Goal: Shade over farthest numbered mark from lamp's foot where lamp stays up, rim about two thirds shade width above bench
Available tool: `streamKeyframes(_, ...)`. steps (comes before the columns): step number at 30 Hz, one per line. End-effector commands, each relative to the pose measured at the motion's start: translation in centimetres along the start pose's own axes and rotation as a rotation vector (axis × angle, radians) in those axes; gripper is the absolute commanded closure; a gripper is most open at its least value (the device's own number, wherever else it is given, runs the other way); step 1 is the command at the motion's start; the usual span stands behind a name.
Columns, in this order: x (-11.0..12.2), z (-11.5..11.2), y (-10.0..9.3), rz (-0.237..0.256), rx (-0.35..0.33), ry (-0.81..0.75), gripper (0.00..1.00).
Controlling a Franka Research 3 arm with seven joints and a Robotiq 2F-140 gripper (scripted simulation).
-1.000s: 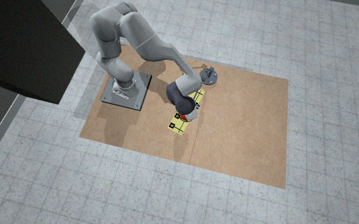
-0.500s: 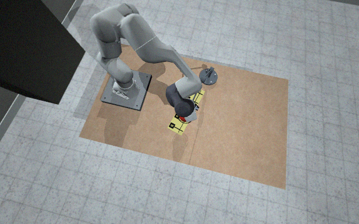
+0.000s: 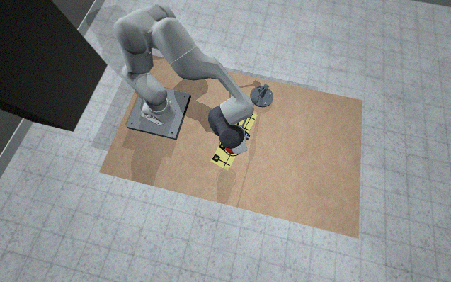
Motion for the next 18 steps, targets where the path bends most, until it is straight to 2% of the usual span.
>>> streamKeyframes(1, -0.44, 1.43, -0.94, 0.020, 0.016, 0.000, 0.90)
streamKeyframes(18, -0.48, 1.42, -0.96, 0.020, 0.016, 0.000, 0.90)
Point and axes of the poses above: the point where the finger pads meet when closed, its own y axis out along the fingers, its own x axis across the jaws, z = x × y, the point moved 7 cm from there along -y, back along the fingers, and after that the axes turned 4 degrees about -y, right-handed, at the moved point
